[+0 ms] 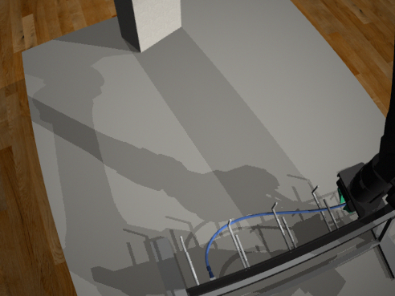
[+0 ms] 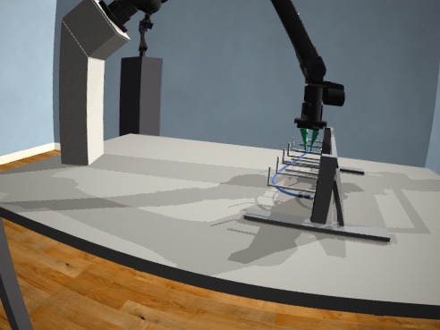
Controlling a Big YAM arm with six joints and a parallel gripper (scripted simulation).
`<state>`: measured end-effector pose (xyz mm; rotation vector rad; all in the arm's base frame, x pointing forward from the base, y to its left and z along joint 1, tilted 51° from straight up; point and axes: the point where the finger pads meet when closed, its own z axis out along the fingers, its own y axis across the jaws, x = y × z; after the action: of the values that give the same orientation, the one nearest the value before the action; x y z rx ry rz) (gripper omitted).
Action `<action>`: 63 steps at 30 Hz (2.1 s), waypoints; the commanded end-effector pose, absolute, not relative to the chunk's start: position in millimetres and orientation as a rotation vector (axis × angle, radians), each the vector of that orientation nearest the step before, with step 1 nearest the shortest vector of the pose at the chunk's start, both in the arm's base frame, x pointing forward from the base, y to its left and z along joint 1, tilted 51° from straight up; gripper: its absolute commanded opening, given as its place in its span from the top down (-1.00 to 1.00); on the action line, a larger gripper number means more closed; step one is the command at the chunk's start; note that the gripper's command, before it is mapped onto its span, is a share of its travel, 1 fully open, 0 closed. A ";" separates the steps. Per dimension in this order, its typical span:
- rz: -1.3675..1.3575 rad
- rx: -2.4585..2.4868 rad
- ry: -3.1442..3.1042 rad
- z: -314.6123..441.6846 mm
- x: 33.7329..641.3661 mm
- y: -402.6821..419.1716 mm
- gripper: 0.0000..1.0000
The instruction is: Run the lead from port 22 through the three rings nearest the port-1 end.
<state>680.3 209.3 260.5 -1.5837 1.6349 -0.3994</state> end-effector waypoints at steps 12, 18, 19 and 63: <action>-0.412 -1.571 1.619 275.2 686.7 204.8 0.34; -0.412 -1.571 1.619 275.2 686.7 204.8 0.34; -0.412 -1.571 1.619 275.2 686.7 204.8 0.34; -0.419 -1.566 1.616 315.9 638.2 183.2 0.34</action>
<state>648.5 195.9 282.5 -1.5909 1.6420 -0.3943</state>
